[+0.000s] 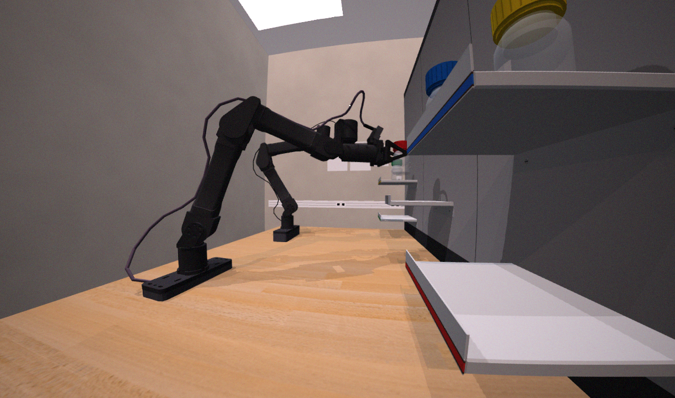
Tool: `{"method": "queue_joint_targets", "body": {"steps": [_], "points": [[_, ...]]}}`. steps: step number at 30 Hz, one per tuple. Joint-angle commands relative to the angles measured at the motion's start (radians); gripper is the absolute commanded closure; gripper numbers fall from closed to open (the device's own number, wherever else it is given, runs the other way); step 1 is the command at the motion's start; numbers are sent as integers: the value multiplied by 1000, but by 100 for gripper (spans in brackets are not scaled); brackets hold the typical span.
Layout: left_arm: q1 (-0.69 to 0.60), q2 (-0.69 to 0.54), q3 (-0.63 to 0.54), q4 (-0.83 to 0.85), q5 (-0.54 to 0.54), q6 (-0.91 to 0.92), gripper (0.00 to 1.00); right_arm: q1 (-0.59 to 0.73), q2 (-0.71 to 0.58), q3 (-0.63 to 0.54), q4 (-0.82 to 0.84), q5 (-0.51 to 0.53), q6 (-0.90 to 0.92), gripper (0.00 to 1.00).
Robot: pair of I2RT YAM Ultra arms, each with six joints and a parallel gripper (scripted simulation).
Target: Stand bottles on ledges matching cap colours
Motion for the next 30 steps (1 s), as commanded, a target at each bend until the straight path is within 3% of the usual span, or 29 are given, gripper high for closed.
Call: {"method": "queue_joint_targets", "body": {"steps": [1,30], "points": [[-8,15,29,-29,-9,1,0,21,-64,-6,54,-17,-7,48],[-8,15,29,-29,-9,1,0,110,-414,-409,91,88,-7,48]]}}
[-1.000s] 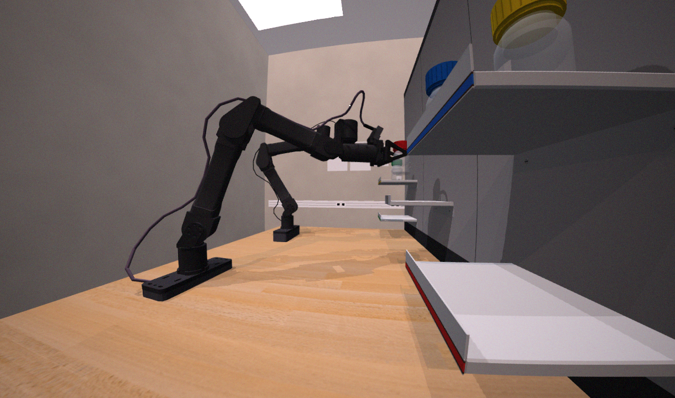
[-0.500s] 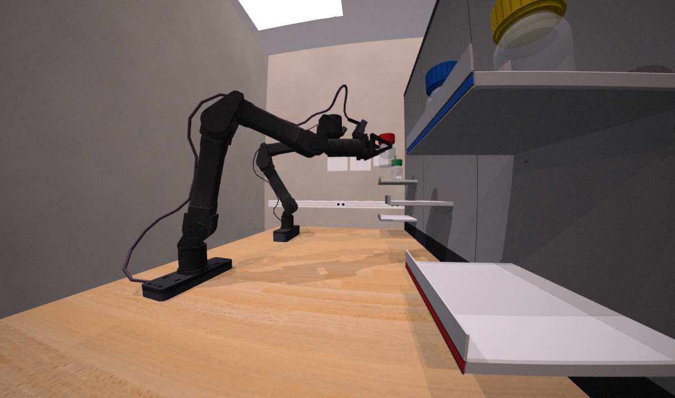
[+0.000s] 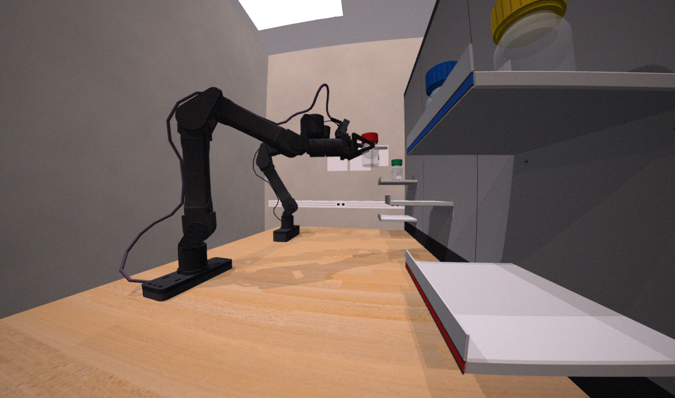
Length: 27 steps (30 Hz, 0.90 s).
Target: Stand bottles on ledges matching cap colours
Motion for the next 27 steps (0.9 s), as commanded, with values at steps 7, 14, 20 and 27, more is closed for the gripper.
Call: {"method": "queue_joint_targets", "body": {"steps": [7,14,20,27], "points": [[-8,15,29,-29,-9,1,0,10,-62,-68,-14,55,-8,48],[-11,29,12,76,-16,-29,19,9,-64,-65,-17,60,-8,48],[-48,186,-77,387,-39,-110,19,9,-65,-66,-2,41,-10,48],[-86,400,-136,656,-58,-174,19,-105,-56,-118,72,-192,-51,48]]}}
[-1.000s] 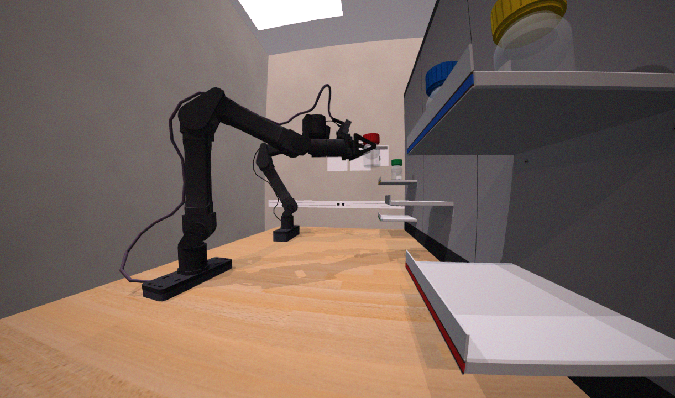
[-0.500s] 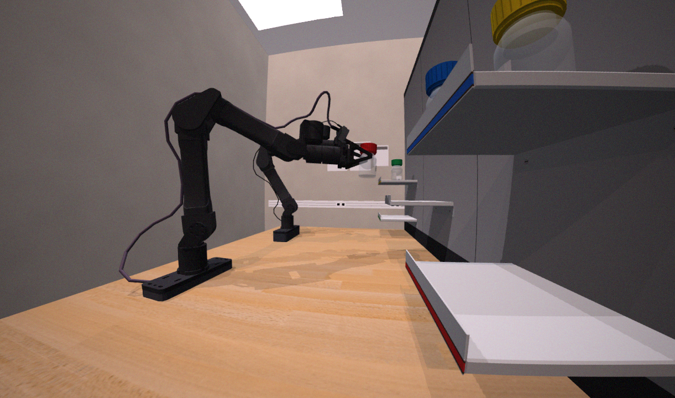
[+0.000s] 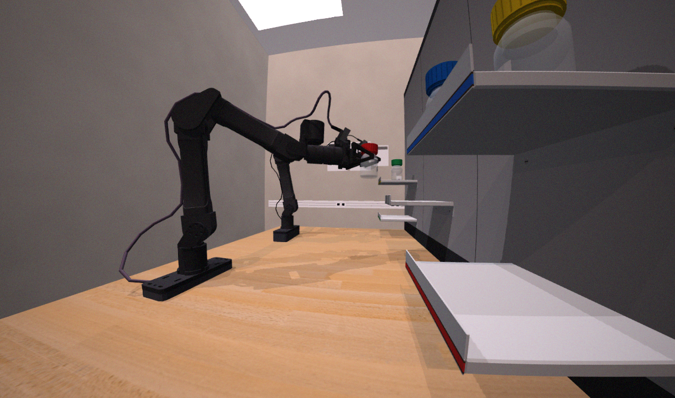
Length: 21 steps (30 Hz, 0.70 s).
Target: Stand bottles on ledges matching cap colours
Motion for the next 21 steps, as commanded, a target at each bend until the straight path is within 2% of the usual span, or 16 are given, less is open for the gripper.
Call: {"method": "queue_joint_targets", "body": {"steps": [1,2,4,5,10,18,19,21], "points": [[-21,80,-30,185,-22,-54,19,-113,-32,-40,97,-188,-44,48],[-25,105,-36,212,-24,-60,19,-162,-34,-63,115,-248,-57,48],[-25,105,-36,212,-24,-60,19,-162,-34,-63,115,-248,-57,48],[-29,132,-43,250,-27,-66,19,-225,-29,-88,147,-335,-70,48],[-40,189,-61,296,-33,-74,19,-441,-45,-215,221,-612,-132,48],[-40,199,-64,304,-34,-74,19,-808,-18,-356,283,-976,-213,48],[-40,199,-64,304,-33,-74,19,-856,-8,-363,285,-1017,-224,48],[-40,199,-64,304,-33,-74,19,-856,-8,-363,285,-1017,-224,48]]}}
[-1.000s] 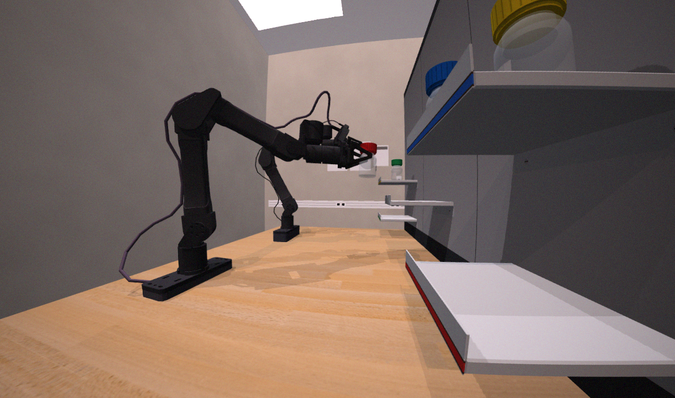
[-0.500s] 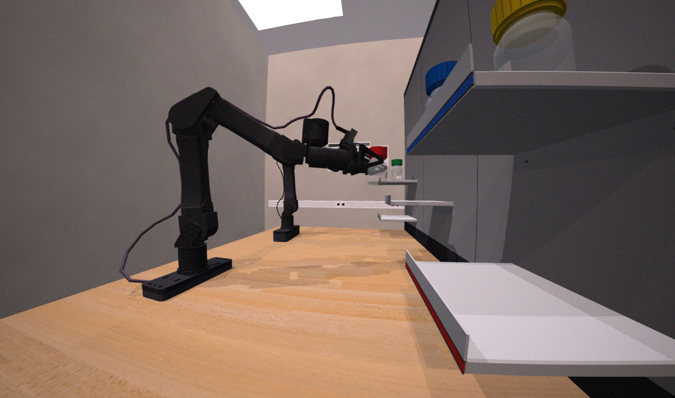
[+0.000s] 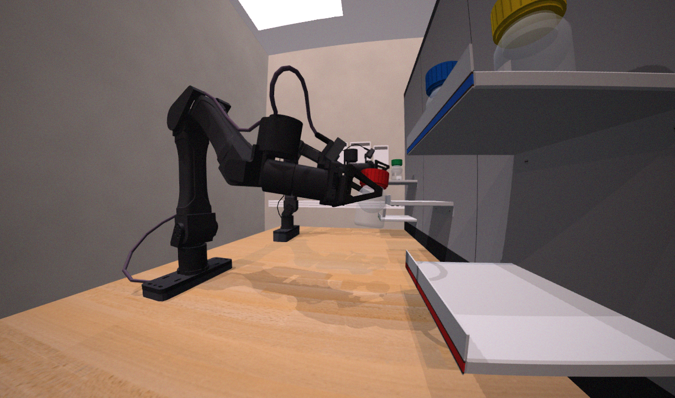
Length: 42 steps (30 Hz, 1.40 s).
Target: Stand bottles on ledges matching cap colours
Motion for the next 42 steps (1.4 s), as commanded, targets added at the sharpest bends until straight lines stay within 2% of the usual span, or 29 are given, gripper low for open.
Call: {"method": "queue_joint_targets", "body": {"steps": [1,5,10,21,25,32,34,35,38,42], "points": [[-6,12,-15,8,-9,-7,19,-80,15,16,79,-210,-29,48],[-7,12,-15,4,-9,-7,19,-259,114,56,107,-277,83,48],[-7,12,-15,4,-9,-7,19,-371,206,71,219,-310,101,48],[-2,4,-4,4,-2,-2,19,-423,233,71,315,-308,139,48],[-2,4,-4,4,-2,-2,19,-398,197,24,362,-186,167,48],[-2,4,-4,4,-2,-2,19,-272,81,-148,448,156,212,48],[-2,4,-4,4,-2,-2,19,-272,81,-148,448,156,212,48],[-2,4,-4,4,-2,-2,19,-240,71,-169,462,218,215,48],[-2,4,-4,4,-2,-2,19,-185,50,-205,477,305,220,48],[-2,4,-4,4,-2,-2,19,-132,40,-227,489,372,217,48]]}}
